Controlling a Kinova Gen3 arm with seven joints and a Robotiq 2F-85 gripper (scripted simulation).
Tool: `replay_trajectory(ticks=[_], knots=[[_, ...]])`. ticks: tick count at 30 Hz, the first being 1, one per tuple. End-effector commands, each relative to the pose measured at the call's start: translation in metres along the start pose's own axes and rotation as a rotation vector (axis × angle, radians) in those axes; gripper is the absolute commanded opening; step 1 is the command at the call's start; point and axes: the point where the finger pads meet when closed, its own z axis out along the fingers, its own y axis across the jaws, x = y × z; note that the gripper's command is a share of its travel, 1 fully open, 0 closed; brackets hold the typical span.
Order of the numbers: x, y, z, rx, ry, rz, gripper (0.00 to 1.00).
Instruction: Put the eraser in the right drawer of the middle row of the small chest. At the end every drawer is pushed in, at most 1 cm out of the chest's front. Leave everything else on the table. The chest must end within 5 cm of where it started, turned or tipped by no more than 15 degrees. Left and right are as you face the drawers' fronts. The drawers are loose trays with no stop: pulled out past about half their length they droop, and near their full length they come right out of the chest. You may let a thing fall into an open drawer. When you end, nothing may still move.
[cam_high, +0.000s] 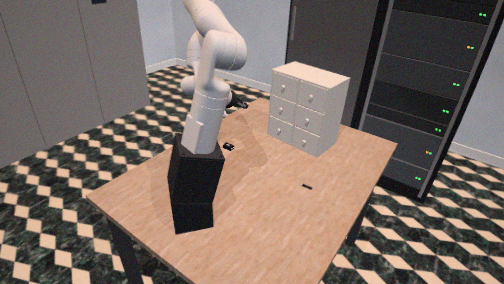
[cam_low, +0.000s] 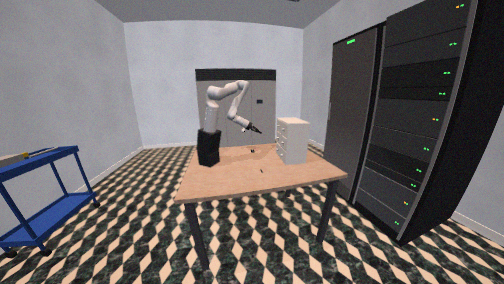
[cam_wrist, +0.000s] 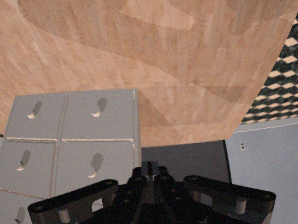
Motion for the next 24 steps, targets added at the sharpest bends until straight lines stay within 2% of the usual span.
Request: replay_trajectory(ticks=[1,14,16,24], knots=[[-0.008,0.002,-0.002,-0.001,0.012,0.013,0.0],[-0.013,0.002,-0.017,-0.002,0.167,0.013,0.0],[-0.013,0.002,-0.017,-0.002,0.167,0.013,0.0],[-0.016,0.001,-0.027,-0.003,0.264,0.013,0.0]])
